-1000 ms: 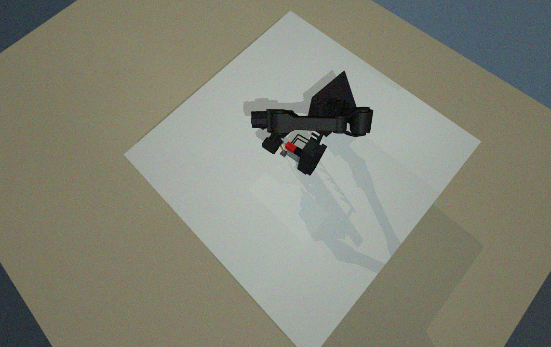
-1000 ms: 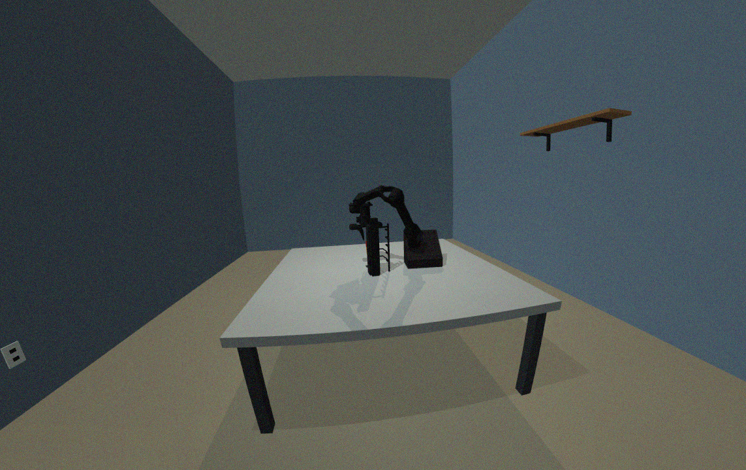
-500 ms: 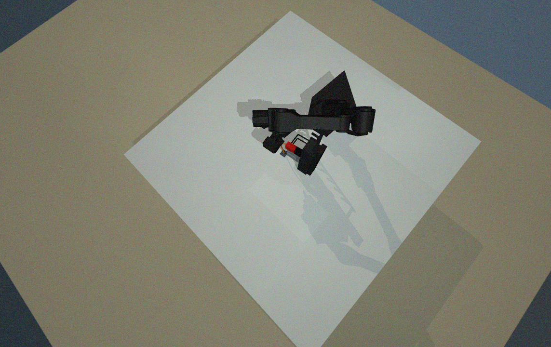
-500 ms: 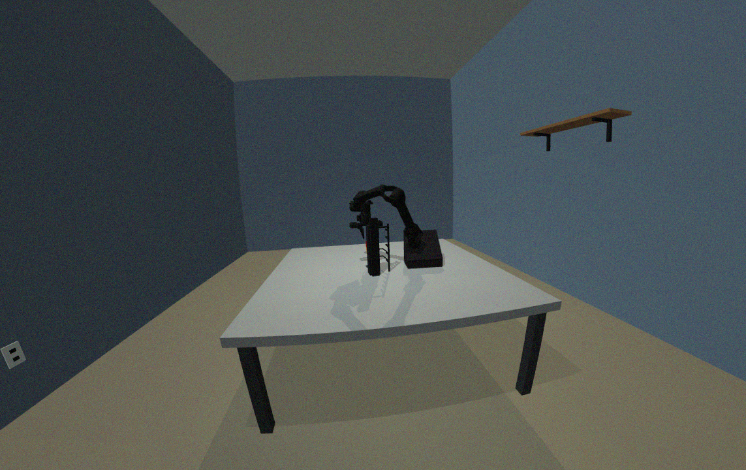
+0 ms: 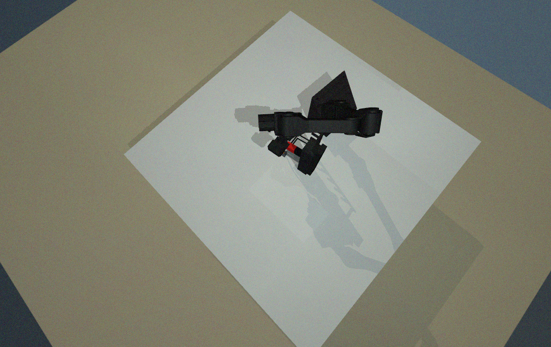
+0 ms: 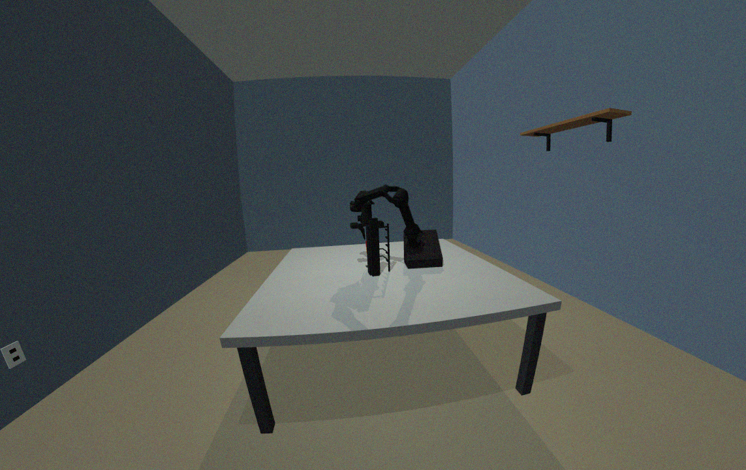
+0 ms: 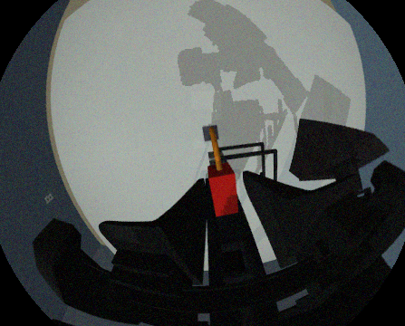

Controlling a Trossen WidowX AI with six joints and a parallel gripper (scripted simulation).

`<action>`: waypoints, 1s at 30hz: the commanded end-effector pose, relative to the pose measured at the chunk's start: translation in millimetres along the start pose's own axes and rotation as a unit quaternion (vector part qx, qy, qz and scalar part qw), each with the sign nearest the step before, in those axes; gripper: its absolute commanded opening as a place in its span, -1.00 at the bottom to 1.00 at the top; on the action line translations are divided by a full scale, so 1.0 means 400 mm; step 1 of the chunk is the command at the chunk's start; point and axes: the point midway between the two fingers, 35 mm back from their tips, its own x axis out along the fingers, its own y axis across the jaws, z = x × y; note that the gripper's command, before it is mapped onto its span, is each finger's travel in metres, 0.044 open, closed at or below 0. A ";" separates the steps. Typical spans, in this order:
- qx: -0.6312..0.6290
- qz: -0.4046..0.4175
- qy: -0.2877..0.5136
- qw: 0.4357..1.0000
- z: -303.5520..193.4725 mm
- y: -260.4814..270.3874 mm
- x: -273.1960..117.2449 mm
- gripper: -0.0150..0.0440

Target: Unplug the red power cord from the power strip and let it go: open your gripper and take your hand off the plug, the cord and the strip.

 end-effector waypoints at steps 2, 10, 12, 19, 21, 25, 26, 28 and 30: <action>0.003 -0.001 0.004 1.000 -0.027 -0.003 0.005 0.05; 0.003 -0.001 0.005 1.000 -0.037 -0.004 0.005 0.05; 0.003 -0.001 0.005 1.000 -0.037 -0.004 0.008 0.05; 0.003 -0.001 0.005 1.000 -0.037 -0.004 0.032 0.05; 0.003 -0.001 0.005 1.000 -0.037 -0.004 0.035 0.05; 0.001 -0.001 0.002 1.000 -0.034 -0.004 0.028 -0.04; 0.001 -0.001 0.002 1.000 -0.034 -0.004 0.028 -0.13; 0.001 -0.001 0.002 1.000 -0.034 -0.004 0.028 -0.24; 0.001 -0.001 0.002 1.000 -0.034 -0.004 0.028 -0.28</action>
